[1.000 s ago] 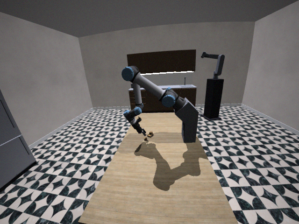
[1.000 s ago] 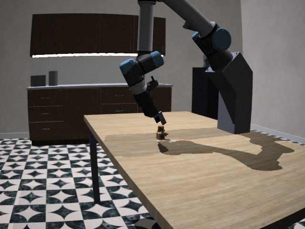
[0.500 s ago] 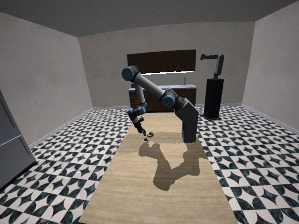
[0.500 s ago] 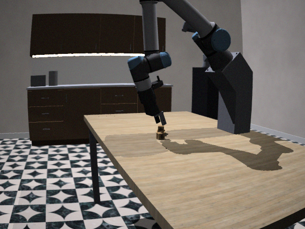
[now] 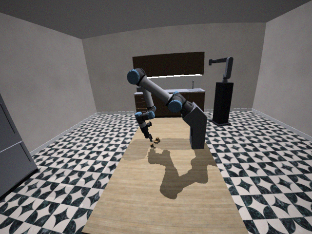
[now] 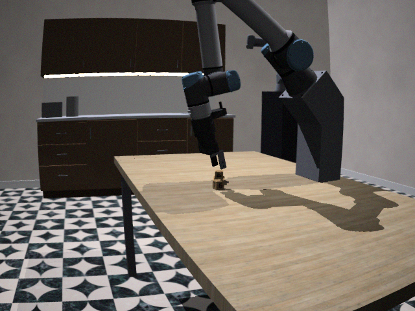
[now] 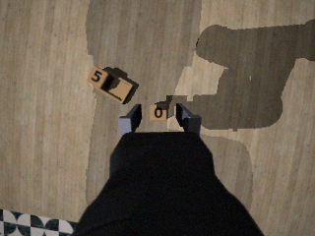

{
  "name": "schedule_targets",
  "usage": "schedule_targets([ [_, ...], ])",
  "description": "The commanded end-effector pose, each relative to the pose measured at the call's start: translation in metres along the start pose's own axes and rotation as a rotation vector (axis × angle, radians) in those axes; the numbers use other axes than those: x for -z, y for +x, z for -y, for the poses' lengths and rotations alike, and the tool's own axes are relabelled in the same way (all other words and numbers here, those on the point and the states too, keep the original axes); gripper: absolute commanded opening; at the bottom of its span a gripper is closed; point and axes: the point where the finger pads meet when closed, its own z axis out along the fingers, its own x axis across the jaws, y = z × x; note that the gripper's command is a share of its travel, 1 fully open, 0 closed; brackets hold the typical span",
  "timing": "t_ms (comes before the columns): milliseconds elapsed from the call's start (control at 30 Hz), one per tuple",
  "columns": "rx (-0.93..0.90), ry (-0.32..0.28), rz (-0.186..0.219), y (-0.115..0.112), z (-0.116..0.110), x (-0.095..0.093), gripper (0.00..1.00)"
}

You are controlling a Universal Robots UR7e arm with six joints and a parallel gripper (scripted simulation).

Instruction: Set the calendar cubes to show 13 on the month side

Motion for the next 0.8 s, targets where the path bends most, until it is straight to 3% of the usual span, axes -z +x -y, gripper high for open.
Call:
schedule_targets([
  [0,0.001,-0.009,0.001,0.0,-0.0004,0.0008,1.0],
  [333,-0.001,-0.029,0.0,-0.0002,-0.0004,-0.0009,1.0],
  [767,-0.004,-0.123,-0.003,-0.0008,0.0001,-0.0051,1.0],
])
